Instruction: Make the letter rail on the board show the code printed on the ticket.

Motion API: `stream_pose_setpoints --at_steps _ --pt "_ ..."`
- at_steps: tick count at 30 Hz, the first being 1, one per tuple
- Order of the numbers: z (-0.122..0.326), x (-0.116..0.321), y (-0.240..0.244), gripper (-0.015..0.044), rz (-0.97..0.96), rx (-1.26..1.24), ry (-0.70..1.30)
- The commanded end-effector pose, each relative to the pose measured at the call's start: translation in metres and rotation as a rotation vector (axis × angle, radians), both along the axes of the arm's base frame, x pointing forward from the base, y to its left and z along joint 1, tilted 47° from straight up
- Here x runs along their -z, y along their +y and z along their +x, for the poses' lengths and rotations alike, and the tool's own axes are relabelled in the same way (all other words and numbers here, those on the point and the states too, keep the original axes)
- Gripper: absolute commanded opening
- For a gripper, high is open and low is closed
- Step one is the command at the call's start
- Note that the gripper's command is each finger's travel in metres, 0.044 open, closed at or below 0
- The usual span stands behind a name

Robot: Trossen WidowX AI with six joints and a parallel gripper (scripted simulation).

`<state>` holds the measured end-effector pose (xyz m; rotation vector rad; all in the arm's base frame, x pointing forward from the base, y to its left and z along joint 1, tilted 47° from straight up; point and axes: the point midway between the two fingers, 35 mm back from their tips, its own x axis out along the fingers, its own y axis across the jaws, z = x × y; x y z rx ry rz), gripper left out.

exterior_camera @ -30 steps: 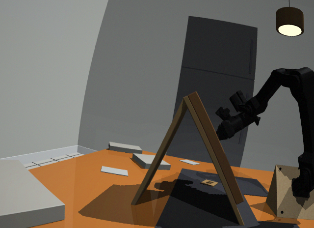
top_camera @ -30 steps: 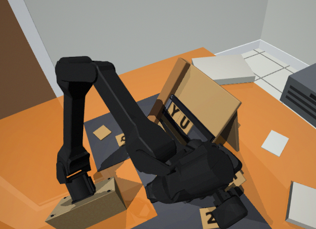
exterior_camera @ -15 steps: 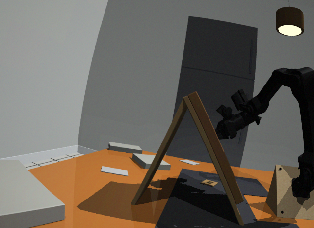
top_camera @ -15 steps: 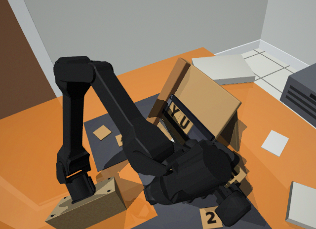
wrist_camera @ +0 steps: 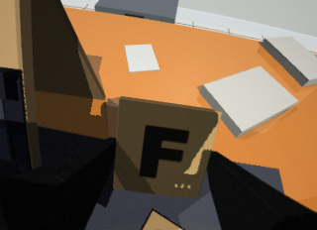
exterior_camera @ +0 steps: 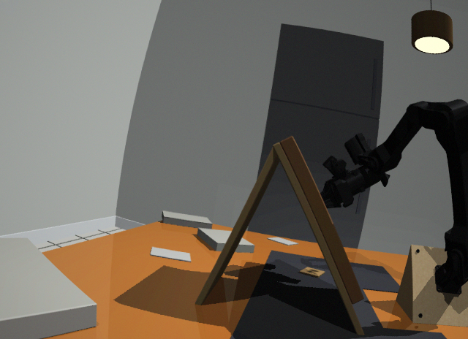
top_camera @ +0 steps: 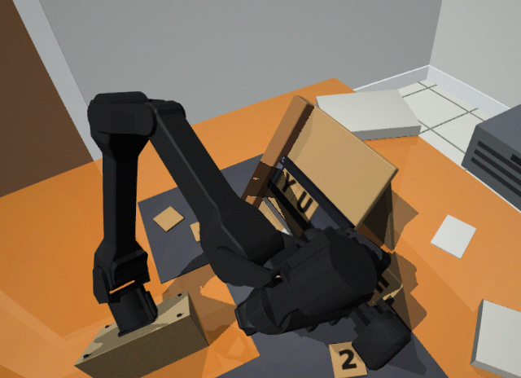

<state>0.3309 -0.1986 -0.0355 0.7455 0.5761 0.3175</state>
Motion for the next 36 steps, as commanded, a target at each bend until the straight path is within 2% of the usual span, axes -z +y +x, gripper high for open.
stream_pose_setpoints --at_steps 1,36 --pt "0.000 -0.003 0.002 0.0000 0.003 0.002 -0.001" --pt "-0.002 -0.016 0.014 0.0000 0.005 0.002 0.000"
